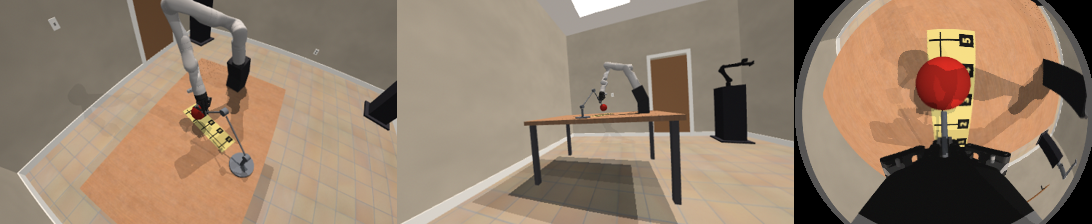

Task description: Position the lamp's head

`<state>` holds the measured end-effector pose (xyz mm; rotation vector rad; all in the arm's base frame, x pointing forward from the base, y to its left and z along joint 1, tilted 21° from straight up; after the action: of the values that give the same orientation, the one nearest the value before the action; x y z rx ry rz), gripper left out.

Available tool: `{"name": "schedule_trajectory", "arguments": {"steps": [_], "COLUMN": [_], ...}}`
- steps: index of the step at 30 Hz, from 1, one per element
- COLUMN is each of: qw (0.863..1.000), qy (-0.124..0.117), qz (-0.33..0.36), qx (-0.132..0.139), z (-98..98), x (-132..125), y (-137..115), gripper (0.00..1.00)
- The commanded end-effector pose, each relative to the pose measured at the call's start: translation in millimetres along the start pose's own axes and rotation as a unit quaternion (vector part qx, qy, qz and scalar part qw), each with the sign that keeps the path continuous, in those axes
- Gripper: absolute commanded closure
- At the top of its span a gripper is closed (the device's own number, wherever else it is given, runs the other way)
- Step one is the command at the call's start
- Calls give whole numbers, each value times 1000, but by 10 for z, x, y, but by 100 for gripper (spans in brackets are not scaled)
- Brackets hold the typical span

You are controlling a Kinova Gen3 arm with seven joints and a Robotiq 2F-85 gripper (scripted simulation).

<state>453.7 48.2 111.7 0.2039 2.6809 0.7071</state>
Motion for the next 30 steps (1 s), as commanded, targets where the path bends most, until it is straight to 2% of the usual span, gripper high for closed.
{"name": "schedule_trajectory", "arguments": {"steps": [1, 30], "qw": [1000, 1000], "qy": [-6, -6], "qz": [6, 6], "qx": [5, 5], "z": [-34, -82], "x": [-36, -84], "y": [-93, -118], "gripper": [100, 100]}}
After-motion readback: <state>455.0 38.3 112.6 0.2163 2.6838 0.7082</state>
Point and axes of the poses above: the point where the finger pads meet when closed, its own z axis out along the fingers, its own x axis across the jaws, y = z × x, the point moved 7 cm from there along -z, back along the fingers, and after that the axes turned 6 degrees about z, right-handed, at the moved point
